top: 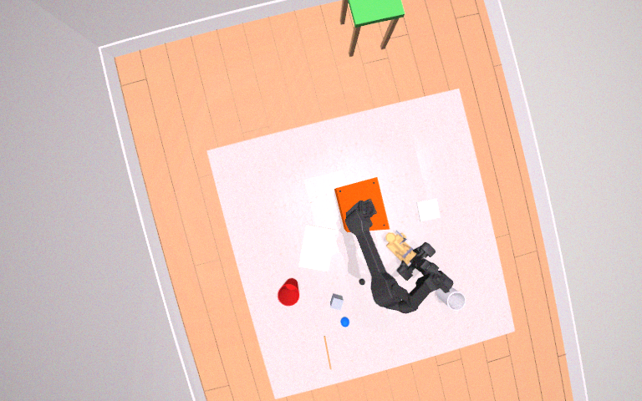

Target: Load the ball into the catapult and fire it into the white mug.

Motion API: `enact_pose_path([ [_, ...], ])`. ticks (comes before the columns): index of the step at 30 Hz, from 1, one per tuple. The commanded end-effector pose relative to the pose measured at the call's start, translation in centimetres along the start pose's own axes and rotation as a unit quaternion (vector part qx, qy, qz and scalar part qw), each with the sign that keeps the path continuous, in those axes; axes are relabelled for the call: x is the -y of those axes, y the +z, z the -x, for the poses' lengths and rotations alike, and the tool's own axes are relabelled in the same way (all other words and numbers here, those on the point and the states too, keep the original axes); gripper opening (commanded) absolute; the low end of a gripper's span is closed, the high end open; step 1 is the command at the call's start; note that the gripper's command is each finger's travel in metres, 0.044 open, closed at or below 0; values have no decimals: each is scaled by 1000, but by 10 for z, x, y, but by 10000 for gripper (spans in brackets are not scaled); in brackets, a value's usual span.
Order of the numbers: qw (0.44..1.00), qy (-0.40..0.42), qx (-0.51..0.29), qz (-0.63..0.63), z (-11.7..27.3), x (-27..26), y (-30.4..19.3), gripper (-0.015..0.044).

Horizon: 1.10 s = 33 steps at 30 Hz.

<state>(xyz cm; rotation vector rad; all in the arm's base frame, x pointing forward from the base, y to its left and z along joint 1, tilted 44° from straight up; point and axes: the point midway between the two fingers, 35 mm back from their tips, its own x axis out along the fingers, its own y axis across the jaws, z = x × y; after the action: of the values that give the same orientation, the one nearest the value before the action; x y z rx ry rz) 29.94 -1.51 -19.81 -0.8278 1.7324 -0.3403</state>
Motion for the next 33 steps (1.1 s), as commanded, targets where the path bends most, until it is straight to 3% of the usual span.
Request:
enact_pose_path([
  [1, 1000, 2, 2, -1, 22, 0, 3, 440],
  [6, 1000, 3, 2, 0, 97, -2, 1, 440],
  [14, 1000, 1, 11, 3, 89, -3, 5, 440],
  [19, 1000, 2, 19, 0, 145, -4, 3, 440],
  [21, 1000, 2, 19, 0, 145, -4, 3, 440],
  [22, 1000, 0, 14, 5, 127, -4, 3, 414],
  [26, 1000, 9, 13, -26, 121, 23, 4, 309],
  [33, 993, 23, 15, -116, 92, 110, -2, 300],
])
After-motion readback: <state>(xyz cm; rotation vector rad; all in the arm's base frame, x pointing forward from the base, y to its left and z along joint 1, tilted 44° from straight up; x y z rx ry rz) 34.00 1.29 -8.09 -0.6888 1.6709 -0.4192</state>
